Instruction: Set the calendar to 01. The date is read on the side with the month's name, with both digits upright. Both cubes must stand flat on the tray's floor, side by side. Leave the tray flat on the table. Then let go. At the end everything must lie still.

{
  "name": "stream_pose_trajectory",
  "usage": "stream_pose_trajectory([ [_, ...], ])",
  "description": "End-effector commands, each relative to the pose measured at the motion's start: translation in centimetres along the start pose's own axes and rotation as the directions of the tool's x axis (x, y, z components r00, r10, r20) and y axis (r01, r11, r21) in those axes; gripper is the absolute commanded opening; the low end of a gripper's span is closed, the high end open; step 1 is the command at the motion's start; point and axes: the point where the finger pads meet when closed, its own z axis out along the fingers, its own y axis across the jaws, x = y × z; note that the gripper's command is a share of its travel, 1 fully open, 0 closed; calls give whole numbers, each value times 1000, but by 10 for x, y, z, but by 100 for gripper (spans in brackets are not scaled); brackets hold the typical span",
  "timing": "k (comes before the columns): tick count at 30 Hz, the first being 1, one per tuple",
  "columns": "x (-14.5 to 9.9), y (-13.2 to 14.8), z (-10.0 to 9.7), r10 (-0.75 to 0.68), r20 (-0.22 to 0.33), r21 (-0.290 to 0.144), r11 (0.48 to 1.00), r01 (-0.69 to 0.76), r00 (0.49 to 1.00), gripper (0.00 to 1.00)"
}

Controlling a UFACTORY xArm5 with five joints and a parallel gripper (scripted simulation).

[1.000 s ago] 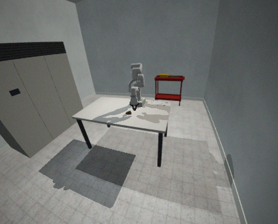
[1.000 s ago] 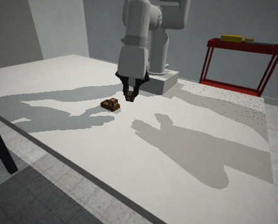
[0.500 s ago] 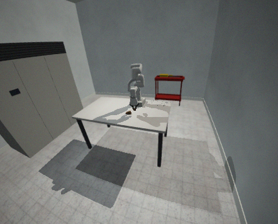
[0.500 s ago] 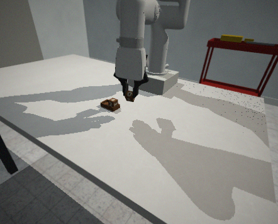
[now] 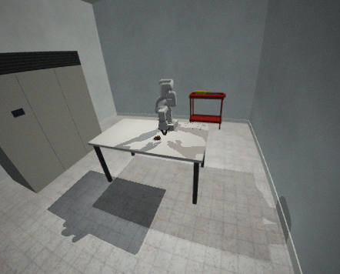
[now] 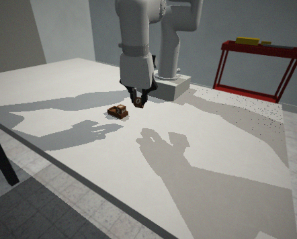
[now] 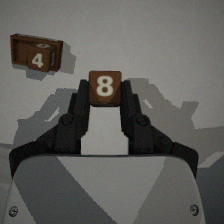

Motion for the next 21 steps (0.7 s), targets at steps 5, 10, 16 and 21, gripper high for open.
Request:
stream_pose_trajectory([
  [5,-4,0,-1,0,-129,0,1000,0,992,27],
  [10,-6,0,0,0,-222,0,1000,0,975,27],
  [16,-7,0,0,0,-259,0,1000,0,966,27],
  [21,-9,0,0,0,-369,0,1000,0,930,27],
])
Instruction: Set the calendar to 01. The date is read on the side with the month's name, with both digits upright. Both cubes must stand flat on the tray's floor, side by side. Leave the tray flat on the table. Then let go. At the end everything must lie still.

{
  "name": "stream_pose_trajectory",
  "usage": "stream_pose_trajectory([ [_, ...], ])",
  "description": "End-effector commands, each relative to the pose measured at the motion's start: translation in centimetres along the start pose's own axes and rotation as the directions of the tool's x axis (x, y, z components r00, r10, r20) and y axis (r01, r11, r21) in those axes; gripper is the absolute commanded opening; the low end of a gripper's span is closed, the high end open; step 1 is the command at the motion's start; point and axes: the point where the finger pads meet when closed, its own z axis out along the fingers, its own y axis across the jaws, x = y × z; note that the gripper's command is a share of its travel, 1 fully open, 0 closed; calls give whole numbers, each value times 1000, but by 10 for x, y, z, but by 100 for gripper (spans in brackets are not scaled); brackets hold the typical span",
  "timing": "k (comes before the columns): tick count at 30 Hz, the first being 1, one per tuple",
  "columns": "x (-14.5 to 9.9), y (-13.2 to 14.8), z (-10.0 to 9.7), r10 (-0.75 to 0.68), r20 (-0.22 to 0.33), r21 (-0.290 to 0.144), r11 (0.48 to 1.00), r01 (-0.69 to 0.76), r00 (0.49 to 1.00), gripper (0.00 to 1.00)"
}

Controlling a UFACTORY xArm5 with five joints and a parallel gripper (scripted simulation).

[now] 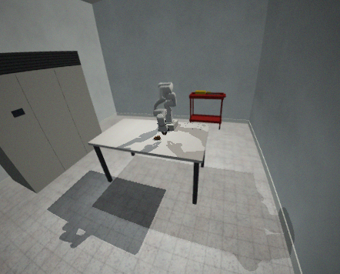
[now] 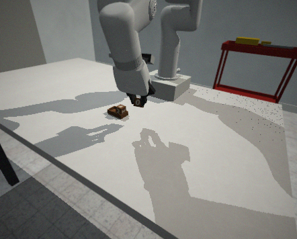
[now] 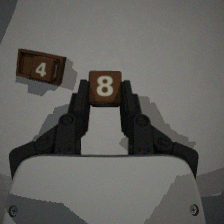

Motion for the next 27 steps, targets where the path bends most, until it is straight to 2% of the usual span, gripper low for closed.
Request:
stream_pose_trajectory([
  [1,-3,0,-1,0,-89,0,1000,0,996,27],
  [4,-3,0,-1,0,-104,0,1000,0,995,27],
  [7,-5,0,-1,0,-185,0,1000,0,983,27],
  [9,-5,0,-1,0,-185,0,1000,0,983,27],
  [11,-5,0,-1,0,-218,0,1000,0,976,27],
  [14,-6,0,-1,0,-233,0,1000,0,972,27],
  [18,-8,0,0,0,-333,0,1000,0,943,27],
  [22,-8,0,0,0,-355,0,1000,0,935,27],
  [24,-9,0,1,0,-394,0,1000,0,919,27],
  [26,-9,0,1,0,-394,0,1000,0,919,27],
  [27,-10,0,1,0,-418,0,1000,0,908,27],
])
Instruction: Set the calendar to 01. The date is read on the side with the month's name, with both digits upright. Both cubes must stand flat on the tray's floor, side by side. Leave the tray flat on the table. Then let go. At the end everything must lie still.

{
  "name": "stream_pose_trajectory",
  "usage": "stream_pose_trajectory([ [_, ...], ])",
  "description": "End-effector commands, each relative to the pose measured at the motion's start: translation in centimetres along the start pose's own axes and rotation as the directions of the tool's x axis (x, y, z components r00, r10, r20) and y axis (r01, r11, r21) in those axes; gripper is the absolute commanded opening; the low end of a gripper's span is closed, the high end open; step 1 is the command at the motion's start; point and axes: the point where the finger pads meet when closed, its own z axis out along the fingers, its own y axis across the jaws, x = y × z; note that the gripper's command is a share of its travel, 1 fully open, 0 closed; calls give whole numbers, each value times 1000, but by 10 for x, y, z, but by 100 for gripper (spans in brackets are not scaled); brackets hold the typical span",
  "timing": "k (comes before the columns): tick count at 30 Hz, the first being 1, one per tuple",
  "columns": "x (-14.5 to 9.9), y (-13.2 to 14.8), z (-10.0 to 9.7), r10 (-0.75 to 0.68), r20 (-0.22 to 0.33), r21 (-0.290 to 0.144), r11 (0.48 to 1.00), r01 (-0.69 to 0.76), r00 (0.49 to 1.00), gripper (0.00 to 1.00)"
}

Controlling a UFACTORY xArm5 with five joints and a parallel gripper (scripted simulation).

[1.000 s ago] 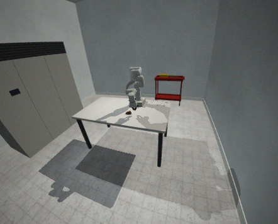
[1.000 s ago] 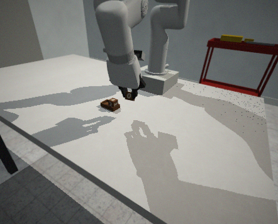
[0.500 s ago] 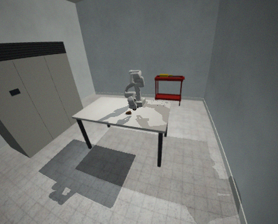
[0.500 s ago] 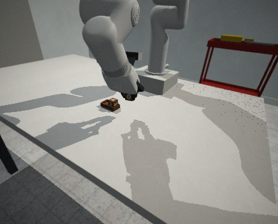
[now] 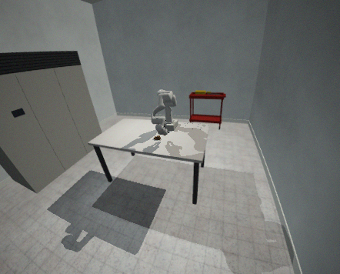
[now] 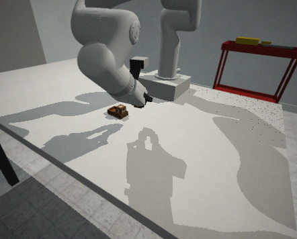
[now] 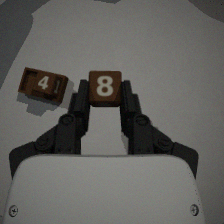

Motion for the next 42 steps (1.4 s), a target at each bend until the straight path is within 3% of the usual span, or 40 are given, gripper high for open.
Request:
stream_pose_trajectory([
  [1,-1,0,-2,0,-68,0,1000,0,998,27],
  [4,-2,0,-1,0,-95,0,1000,0,995,27],
  [42,-16,0,11,0,-96,0,1000,0,995,27],
])
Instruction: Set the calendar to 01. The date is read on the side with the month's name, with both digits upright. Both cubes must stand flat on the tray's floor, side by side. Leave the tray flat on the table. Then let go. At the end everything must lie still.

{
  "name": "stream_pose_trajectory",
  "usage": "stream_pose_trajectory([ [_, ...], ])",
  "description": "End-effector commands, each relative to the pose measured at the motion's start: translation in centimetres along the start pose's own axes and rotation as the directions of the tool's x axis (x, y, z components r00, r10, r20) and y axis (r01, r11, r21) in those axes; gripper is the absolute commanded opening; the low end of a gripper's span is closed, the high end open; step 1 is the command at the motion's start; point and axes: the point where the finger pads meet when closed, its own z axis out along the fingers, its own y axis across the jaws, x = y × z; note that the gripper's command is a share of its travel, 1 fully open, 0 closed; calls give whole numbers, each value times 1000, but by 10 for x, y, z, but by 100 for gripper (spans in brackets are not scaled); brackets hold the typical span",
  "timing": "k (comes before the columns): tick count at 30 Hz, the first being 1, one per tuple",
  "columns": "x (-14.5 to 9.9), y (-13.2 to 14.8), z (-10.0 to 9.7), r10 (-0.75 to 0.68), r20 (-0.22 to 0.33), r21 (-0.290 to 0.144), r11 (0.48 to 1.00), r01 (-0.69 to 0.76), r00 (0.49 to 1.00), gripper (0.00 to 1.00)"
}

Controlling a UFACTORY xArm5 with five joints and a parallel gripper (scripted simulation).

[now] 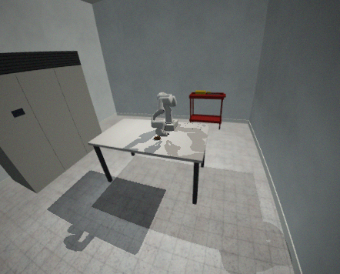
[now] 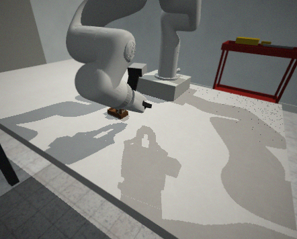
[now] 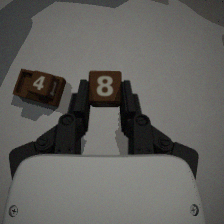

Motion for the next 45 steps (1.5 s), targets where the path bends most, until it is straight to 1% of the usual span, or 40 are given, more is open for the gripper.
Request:
stream_pose_trajectory([
  [1,-5,0,2,0,4,0,1000,0,1000,27],
  [23,-32,0,20,0,4,0,1000,0,1000,27],
  [45,-40,0,26,0,4,0,1000,0,1000,27],
])
